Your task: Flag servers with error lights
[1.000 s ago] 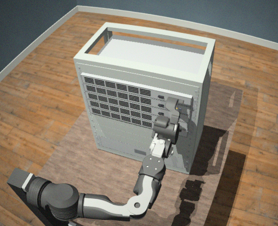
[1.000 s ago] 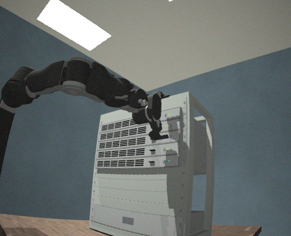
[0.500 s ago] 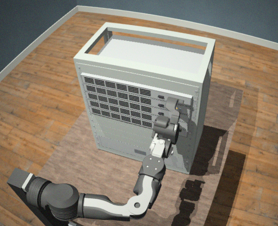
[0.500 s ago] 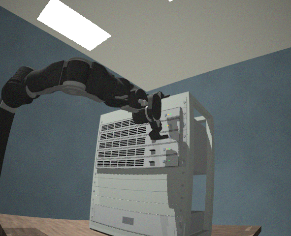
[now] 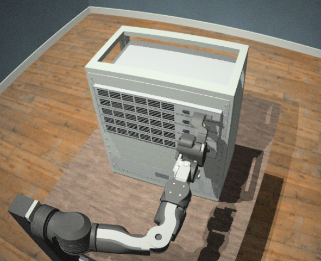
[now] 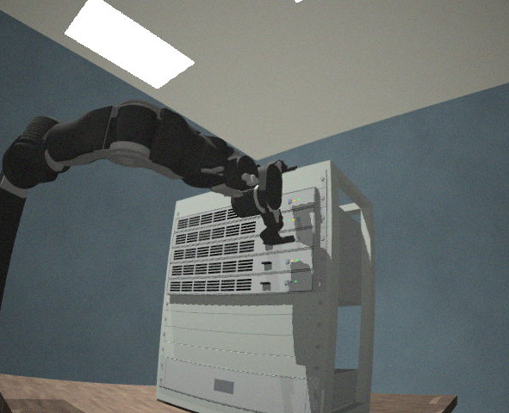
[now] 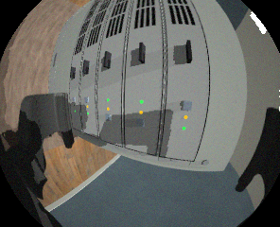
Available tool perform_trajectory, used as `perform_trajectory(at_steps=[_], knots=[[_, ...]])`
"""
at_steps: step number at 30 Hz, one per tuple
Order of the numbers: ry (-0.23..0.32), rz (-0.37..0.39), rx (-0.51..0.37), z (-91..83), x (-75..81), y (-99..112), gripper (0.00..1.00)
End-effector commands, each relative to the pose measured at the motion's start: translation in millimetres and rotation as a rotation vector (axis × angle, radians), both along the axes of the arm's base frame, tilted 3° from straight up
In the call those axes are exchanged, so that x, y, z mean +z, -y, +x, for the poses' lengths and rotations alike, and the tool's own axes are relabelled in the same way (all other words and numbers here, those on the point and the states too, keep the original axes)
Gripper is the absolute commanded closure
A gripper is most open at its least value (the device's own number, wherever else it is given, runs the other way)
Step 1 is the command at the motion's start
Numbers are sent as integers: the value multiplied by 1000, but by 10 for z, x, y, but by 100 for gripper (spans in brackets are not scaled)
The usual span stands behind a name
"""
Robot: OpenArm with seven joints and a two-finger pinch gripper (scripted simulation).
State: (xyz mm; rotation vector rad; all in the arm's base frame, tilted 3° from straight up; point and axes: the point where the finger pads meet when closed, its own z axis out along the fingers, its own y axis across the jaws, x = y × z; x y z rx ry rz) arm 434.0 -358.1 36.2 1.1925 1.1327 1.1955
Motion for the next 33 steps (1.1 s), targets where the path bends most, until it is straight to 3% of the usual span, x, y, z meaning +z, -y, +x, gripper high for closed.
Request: perform_trajectory(at_steps=[1, 28, 33], knots=[[-8, -2, 2, 5, -17, -6, 0], [-8, -2, 2, 4, 10, -5, 0], [-8, -2, 2, -12, 356, -8, 0]])
